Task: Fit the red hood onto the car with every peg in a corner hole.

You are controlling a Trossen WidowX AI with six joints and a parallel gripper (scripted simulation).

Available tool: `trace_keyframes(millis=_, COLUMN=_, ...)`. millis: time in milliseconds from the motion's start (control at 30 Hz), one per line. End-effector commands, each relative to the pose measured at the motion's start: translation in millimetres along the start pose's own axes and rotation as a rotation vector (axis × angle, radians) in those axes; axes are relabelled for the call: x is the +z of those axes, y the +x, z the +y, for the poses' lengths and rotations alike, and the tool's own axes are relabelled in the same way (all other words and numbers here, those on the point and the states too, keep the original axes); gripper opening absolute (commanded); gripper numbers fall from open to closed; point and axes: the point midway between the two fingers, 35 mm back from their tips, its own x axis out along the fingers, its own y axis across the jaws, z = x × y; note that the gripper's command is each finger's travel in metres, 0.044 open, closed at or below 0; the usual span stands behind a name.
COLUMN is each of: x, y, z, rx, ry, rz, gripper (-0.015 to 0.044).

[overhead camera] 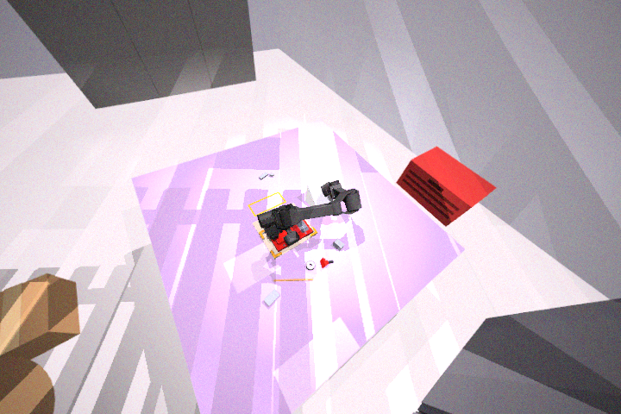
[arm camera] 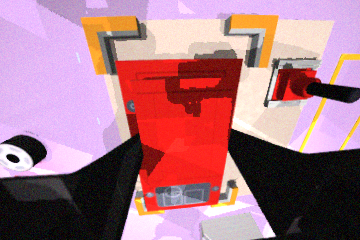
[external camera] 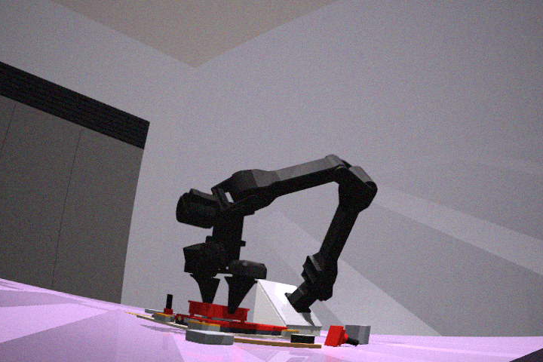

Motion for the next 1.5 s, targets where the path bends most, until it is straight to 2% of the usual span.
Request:
trace_keyframes(millis=0, x=0, y=2, z=0, rx=0.002, ry=0.003, rz=0.0, gripper=0.0)
trace_keyframes(millis=233, x=0, y=1, z=0, rx=0.0, ry=0.0, rz=0.0, gripper=0.0)
trace_keyframes(millis=800, x=0, y=1, z=0, rx=0.0, ry=0.0, rz=0.0, gripper=0.044)
trace_keyframes(millis=933, x=1, y=-14, z=-1, rx=-0.002, ry=0.001, rz=-0.001, gripper=0.044)
trace_keyframes(millis=1100, x=0, y=-67, z=-1, rx=-0.002, ry=0.001, rz=-0.004, gripper=0.044)
trace_keyframes(millis=1467, x=0, y=-70, z=0, rx=-0.002, ry=0.001, rz=-0.004, gripper=0.044)
